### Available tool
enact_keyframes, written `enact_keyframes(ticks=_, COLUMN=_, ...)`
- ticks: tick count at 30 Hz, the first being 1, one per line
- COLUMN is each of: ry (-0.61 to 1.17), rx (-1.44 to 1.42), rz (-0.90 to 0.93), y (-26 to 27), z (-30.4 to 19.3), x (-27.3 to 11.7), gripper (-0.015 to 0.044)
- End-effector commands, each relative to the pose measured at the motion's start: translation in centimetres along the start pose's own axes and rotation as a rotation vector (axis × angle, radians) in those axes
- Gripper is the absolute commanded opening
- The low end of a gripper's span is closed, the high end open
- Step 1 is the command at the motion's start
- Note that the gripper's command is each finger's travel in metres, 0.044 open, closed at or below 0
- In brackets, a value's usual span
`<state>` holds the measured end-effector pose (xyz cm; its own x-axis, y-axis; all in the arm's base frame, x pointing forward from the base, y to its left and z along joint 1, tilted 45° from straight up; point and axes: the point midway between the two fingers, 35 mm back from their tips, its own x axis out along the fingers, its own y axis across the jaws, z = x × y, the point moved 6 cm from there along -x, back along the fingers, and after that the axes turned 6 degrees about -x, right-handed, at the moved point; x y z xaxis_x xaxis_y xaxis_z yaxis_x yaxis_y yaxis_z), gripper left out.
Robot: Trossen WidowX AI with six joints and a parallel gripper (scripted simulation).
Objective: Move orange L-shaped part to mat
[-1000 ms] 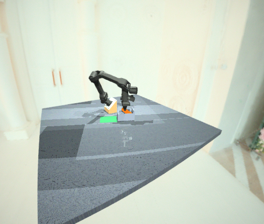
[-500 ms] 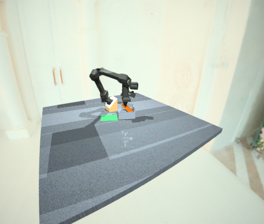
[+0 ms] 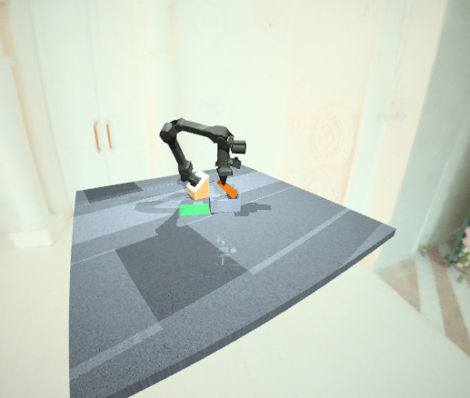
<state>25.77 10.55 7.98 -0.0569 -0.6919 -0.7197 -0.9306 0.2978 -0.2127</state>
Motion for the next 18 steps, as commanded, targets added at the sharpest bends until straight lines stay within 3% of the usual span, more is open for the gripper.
enact_keyframes(ticks=1, ry=-0.002, rx=0.003, rz=0.004, y=0.0, z=0.0, x=-0.7, gripper=0.0)
enact_keyframes(ticks=18, ry=-0.002, rx=0.003, rz=0.004, y=0.1, z=-0.4, x=-2.0, gripper=0.0)
